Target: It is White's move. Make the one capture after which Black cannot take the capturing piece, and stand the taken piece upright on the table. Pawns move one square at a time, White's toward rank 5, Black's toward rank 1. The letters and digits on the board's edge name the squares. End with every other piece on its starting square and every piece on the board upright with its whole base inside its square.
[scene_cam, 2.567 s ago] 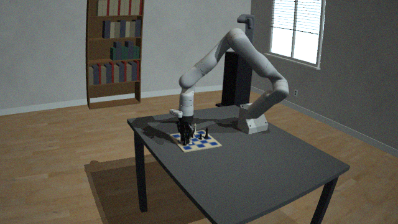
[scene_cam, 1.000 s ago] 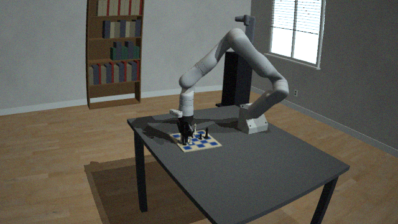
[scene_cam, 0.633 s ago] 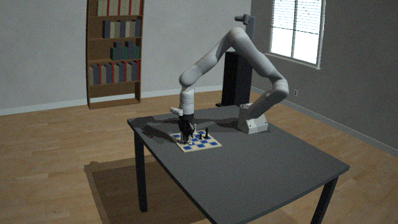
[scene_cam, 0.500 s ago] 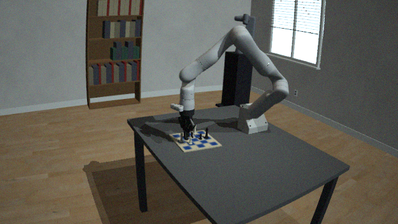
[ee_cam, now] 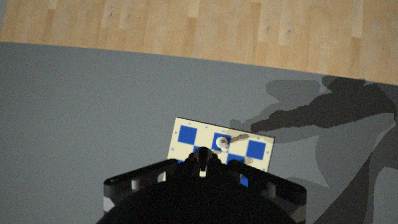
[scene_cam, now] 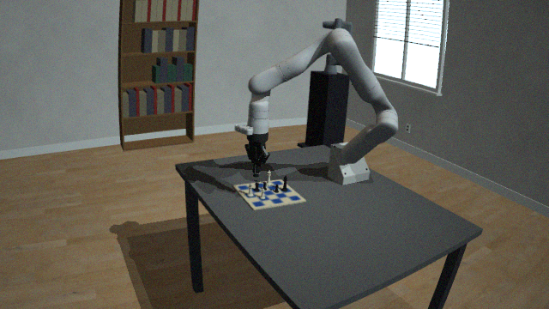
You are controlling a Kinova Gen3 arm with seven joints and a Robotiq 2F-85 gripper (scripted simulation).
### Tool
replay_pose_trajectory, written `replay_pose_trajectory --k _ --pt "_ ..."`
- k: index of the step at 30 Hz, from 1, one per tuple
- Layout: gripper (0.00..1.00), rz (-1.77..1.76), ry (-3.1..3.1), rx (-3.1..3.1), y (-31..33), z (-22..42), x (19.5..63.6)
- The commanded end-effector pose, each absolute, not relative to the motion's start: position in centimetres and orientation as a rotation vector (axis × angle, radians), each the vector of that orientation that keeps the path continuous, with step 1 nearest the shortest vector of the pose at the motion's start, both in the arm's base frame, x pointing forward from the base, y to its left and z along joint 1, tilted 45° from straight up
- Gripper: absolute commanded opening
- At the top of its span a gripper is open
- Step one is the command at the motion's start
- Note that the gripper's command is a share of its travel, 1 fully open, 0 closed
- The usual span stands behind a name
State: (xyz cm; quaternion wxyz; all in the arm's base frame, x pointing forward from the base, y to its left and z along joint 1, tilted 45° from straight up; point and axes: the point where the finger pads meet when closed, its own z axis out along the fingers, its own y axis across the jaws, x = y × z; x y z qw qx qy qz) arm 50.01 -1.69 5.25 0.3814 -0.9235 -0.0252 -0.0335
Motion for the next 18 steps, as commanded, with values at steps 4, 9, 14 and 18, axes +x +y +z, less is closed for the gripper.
replay_pose_trajectory --k 4,9,14,18 --pt "0.00 -0.094 -0.062 -2.360 -2.0 5.5 50.2" --pt "0.00 -0.092 -0.056 -2.360 -2.0 5.5 50.4" --pt "0.00 -0.057 0.036 -2.359 -2.3 5.0 54.4" --pt "0.00 -0.035 0.083 -2.358 -2.3 4.8 56.4"
